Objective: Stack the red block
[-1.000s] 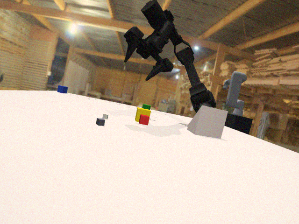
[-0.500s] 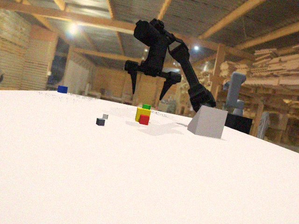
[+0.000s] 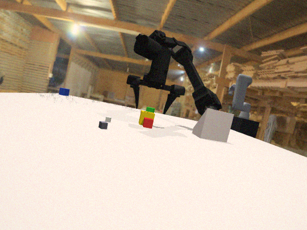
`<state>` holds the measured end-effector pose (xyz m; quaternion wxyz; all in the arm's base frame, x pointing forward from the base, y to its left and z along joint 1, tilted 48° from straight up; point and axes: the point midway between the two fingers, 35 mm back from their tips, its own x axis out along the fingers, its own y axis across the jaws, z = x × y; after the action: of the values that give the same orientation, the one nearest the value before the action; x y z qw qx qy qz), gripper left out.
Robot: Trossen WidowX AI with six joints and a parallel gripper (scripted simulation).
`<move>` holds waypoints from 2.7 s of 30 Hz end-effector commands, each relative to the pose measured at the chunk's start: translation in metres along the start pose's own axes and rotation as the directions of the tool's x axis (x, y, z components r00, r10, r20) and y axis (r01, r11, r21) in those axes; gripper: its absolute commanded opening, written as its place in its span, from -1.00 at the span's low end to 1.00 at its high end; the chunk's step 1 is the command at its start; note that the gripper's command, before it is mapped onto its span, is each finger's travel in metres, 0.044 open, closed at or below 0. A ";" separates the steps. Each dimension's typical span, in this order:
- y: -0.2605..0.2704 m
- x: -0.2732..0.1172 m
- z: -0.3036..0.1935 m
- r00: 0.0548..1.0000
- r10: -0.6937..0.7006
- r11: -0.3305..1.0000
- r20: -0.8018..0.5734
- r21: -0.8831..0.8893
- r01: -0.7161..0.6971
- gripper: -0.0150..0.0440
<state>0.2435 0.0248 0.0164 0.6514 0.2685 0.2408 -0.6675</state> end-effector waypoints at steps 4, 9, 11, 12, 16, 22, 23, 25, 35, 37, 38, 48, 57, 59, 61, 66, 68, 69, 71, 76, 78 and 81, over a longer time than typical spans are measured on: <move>-0.001 0.010 0.001 1.000 0.005 1.000 0.003 -0.003 -0.005 1.00; 0.000 0.017 0.001 1.000 0.005 1.000 0.002 -0.003 -0.005 1.00; 0.000 0.020 0.001 1.000 0.005 1.000 0.002 -0.003 -0.005 1.00; 0.000 0.022 0.001 1.000 0.005 1.000 0.002 -0.003 -0.005 1.00; 0.000 0.028 0.001 1.000 0.005 1.000 0.002 -0.003 -0.005 1.00; 0.000 0.038 0.001 1.000 0.005 1.000 0.003 -0.003 -0.005 1.00; 0.000 0.040 0.001 1.000 0.005 1.000 0.003 -0.003 -0.005 1.00; 0.000 0.043 0.002 1.000 0.005 1.000 0.004 -0.003 -0.005 1.00; 0.000 0.045 0.002 1.000 0.005 1.000 0.004 -0.003 -0.005 1.00; 0.000 0.045 0.002 1.000 0.005 1.000 0.004 -0.003 -0.005 1.00; 0.000 0.045 0.002 1.000 0.005 1.000 0.004 -0.003 -0.005 1.00; 0.000 0.045 0.002 1.000 0.005 1.000 0.004 -0.003 -0.005 0.64; 0.000 0.045 0.002 1.000 0.005 1.000 0.004 -0.003 -0.005 -0.16; 0.000 0.045 0.002 1.000 0.005 1.000 0.004 -0.003 -0.005 -0.20; 0.000 0.045 0.002 1.000 0.005 1.000 0.004 -0.003 -0.005 -0.25; 0.000 0.039 0.001 1.000 0.005 1.000 0.003 -0.003 -0.005 -0.49; 0.000 0.032 0.001 1.000 0.005 1.000 0.003 -0.003 -0.005 -0.49; 0.000 0.027 0.001 1.000 0.005 1.000 0.003 -0.003 -0.005 -0.49; 0.000 0.016 0.001 1.000 0.005 1.000 0.002 -0.003 -0.005 -0.49; -0.001 -0.008 0.001 1.000 0.005 1.000 0.002 -0.004 -0.005 -0.49; -0.001 -0.018 0.001 1.000 0.005 1.000 0.002 -0.004 -0.005 -0.49; -0.001 -0.032 0.001 1.000 0.004 1.000 0.001 -0.004 -0.004 -0.49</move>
<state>0.2421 0.0345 0.0263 0.6541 0.2631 0.2418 -0.6667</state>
